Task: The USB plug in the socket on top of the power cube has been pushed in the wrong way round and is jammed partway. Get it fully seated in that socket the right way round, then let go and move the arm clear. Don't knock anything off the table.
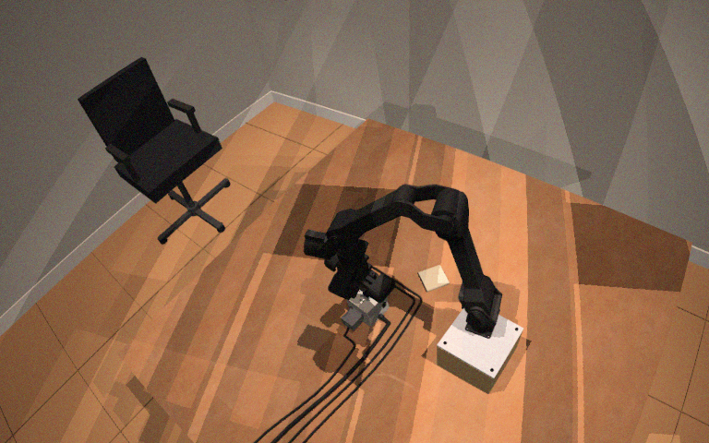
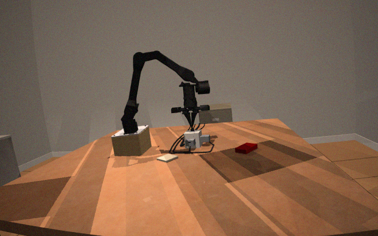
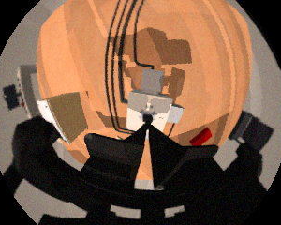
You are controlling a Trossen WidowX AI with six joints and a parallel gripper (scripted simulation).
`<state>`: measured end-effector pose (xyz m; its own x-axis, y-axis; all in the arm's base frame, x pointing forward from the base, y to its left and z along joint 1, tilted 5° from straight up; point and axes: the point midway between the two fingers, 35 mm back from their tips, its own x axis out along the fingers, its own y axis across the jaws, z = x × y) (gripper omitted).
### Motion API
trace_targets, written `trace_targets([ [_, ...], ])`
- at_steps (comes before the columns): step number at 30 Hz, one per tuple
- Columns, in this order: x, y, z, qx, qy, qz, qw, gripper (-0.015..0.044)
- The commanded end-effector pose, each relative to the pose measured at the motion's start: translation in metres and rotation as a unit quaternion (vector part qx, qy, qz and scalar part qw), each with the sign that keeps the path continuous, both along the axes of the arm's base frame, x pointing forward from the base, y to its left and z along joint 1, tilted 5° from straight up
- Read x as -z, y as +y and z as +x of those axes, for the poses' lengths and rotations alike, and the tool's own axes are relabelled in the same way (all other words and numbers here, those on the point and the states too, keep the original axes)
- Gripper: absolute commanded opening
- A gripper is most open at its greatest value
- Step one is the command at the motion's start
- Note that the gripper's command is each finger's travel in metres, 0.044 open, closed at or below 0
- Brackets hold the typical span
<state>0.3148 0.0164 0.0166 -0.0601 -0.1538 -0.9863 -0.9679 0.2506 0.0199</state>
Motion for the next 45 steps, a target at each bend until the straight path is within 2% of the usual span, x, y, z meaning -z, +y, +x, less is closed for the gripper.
trace_targets([
  [1, 0.0016, -0.0003, 0.0004, 0.001, -0.001, -0.001, 1.0, 0.0],
  [39, 0.0027, -0.0003, 0.0004, 0.001, -0.001, -0.001, 1.0, 0.0],
  [43, 0.0009, -0.0001, 0.0002, 0.0, -0.001, 0.0, 1.0, 0.0095],
  [45, 0.0009, -0.0001, 0.0002, 0.0, -0.001, 0.0, 1.0, 0.0095],
])
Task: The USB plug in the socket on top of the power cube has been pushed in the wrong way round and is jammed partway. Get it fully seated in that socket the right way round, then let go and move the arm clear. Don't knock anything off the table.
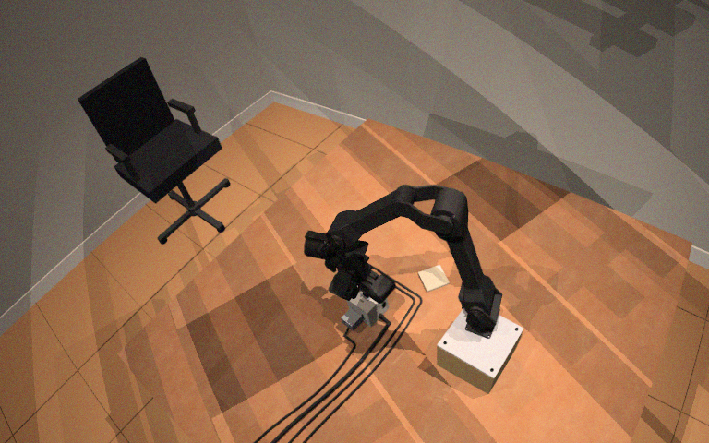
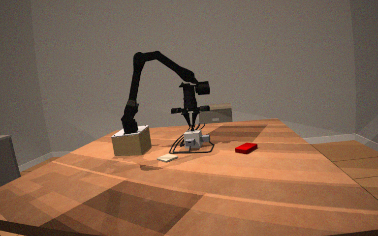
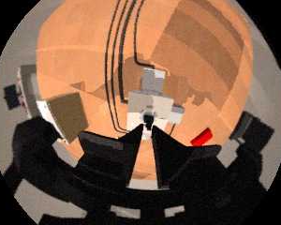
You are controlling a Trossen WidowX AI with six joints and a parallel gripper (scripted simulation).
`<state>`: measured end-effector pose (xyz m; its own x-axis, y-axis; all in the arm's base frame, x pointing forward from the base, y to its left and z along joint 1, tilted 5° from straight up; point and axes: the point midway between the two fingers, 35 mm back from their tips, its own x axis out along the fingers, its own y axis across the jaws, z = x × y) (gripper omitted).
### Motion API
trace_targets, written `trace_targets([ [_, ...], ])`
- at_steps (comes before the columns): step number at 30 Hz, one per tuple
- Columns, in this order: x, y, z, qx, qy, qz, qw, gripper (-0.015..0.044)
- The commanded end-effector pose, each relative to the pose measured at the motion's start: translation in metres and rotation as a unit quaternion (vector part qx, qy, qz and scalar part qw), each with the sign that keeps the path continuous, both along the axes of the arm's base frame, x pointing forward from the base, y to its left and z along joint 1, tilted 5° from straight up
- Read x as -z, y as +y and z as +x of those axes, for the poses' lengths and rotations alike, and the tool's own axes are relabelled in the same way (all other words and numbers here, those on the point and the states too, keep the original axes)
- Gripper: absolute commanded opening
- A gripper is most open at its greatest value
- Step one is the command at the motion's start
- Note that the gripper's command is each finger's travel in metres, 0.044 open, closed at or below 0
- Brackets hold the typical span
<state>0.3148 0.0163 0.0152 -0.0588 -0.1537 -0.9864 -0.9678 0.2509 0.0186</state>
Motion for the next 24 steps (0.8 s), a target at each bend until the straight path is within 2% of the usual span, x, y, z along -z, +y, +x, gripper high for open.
trace_targets([
  [1, -0.0005, 0.0, 0.0001, 0.0, 0.0, 0.0, 1.0, 0.0095],
  [24, -0.0084, 0.0004, 0.0006, 0.0, -0.001, 0.0, 1.0, 0.0095],
])
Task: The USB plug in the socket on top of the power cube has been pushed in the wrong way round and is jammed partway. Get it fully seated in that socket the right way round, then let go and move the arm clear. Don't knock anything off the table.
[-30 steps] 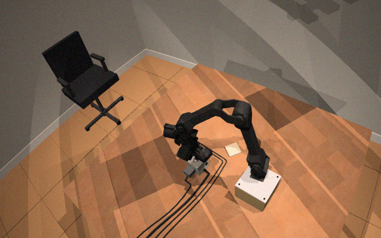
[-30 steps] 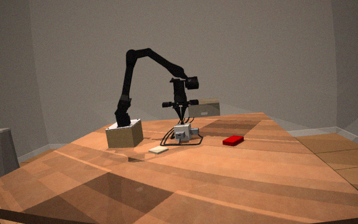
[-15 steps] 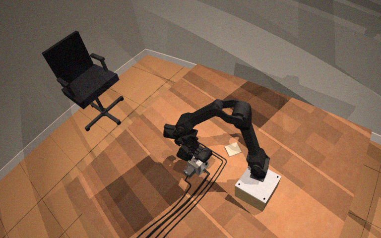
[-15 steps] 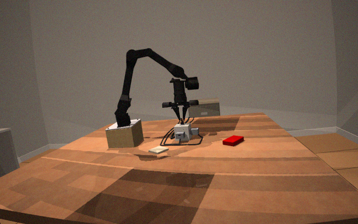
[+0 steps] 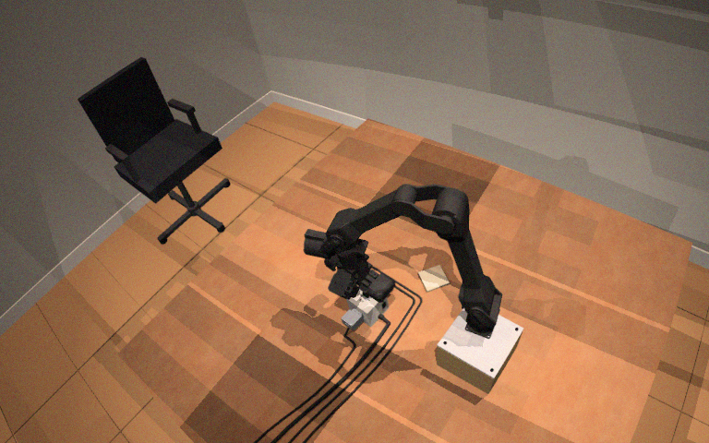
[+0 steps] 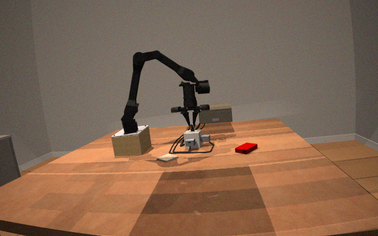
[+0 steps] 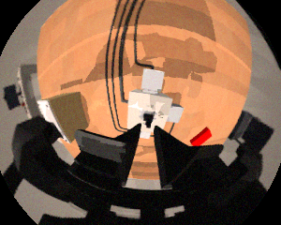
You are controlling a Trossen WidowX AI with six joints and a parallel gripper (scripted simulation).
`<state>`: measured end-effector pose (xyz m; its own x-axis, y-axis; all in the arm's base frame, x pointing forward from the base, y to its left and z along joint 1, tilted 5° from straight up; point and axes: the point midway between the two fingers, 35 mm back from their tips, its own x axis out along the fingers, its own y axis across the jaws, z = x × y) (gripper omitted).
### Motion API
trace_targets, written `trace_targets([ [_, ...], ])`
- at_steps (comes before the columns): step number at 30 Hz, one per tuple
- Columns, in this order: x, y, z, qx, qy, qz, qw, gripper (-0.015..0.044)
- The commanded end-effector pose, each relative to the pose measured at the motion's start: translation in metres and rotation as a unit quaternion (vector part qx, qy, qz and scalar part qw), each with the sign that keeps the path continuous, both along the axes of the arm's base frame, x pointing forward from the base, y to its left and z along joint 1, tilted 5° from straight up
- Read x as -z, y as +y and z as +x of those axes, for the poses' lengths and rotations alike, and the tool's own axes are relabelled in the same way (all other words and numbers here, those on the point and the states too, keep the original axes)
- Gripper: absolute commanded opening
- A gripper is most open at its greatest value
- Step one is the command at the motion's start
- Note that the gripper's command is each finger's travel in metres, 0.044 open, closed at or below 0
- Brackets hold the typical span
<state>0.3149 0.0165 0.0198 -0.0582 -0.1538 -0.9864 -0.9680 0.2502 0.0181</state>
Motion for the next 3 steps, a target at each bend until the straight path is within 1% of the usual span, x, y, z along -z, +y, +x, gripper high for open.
trace_targets([
  [1, -0.0048, 0.0003, 0.0006, 0.0, -0.001, 0.0, 1.0, 0.0095],
  [3, -0.0068, 0.0004, 0.0006, 0.0, -0.001, 0.0, 1.0, 0.0095],
])
